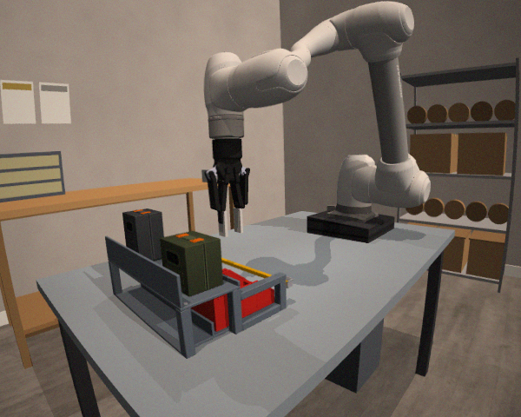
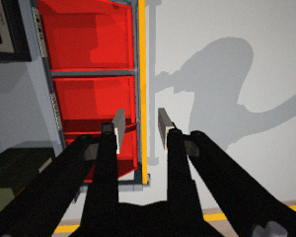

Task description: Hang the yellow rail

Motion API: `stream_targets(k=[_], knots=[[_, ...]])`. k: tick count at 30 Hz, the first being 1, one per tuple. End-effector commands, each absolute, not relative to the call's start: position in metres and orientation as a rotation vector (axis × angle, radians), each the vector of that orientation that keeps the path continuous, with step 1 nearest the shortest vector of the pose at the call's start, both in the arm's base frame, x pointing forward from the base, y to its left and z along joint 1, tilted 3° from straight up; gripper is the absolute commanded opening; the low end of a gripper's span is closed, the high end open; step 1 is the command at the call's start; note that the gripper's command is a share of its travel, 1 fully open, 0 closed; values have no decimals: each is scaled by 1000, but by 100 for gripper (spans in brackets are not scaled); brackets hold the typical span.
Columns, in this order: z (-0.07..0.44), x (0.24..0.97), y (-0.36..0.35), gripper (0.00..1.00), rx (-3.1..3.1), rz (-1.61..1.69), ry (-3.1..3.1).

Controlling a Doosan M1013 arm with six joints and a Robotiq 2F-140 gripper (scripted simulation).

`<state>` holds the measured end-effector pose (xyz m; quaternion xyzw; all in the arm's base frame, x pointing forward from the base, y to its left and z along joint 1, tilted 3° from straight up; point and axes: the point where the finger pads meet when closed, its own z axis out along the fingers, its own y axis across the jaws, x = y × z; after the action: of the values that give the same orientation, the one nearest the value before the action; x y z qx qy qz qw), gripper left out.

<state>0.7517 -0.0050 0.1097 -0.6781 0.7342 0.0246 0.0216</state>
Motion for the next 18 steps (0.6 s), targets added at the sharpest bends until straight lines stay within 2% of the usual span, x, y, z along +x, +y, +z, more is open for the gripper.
stream_targets(k=[1, 18], knots=[[107, 750, -7, 37, -2103, 75, 2277], [105, 749, -7, 37, -2102, 73, 2277]])
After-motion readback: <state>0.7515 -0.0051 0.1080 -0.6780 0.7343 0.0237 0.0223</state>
